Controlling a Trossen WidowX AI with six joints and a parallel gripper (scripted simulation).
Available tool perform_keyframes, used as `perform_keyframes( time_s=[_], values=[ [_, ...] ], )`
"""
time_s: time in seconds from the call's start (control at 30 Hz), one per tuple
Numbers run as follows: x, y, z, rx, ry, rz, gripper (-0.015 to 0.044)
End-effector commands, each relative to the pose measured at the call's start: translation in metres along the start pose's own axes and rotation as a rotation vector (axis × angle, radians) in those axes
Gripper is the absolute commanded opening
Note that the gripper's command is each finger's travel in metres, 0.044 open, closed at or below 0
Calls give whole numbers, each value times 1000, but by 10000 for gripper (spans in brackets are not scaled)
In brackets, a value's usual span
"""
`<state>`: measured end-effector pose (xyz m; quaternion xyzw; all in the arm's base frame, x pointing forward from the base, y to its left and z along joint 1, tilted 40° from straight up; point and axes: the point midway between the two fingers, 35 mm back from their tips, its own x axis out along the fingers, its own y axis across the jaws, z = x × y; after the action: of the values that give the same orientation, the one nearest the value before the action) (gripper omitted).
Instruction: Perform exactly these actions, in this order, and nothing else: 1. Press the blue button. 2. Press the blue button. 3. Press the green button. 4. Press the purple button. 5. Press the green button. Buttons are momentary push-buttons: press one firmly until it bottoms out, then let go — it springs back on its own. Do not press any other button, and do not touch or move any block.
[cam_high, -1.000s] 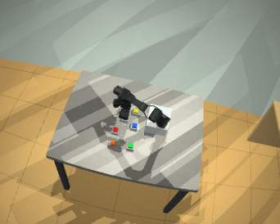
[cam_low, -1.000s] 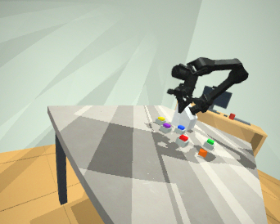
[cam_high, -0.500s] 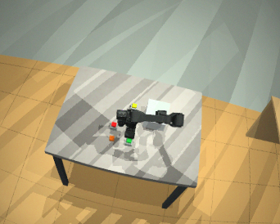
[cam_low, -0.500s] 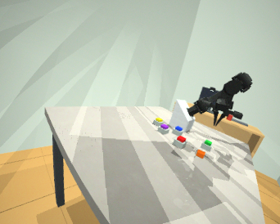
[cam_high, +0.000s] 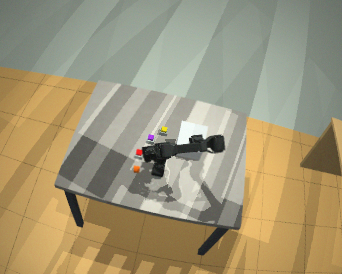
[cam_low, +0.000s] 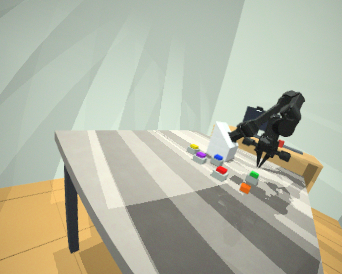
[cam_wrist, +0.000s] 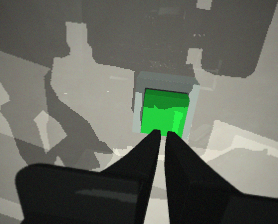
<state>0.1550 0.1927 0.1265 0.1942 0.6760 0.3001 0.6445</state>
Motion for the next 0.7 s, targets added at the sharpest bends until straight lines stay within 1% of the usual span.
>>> perform_keyframes(
  time_s=[0.0,0.67],
  values=[
    [6,-1,0,5,-2,-2,20],
    [36,-1,0,5,-2,0,20]
  ],
)
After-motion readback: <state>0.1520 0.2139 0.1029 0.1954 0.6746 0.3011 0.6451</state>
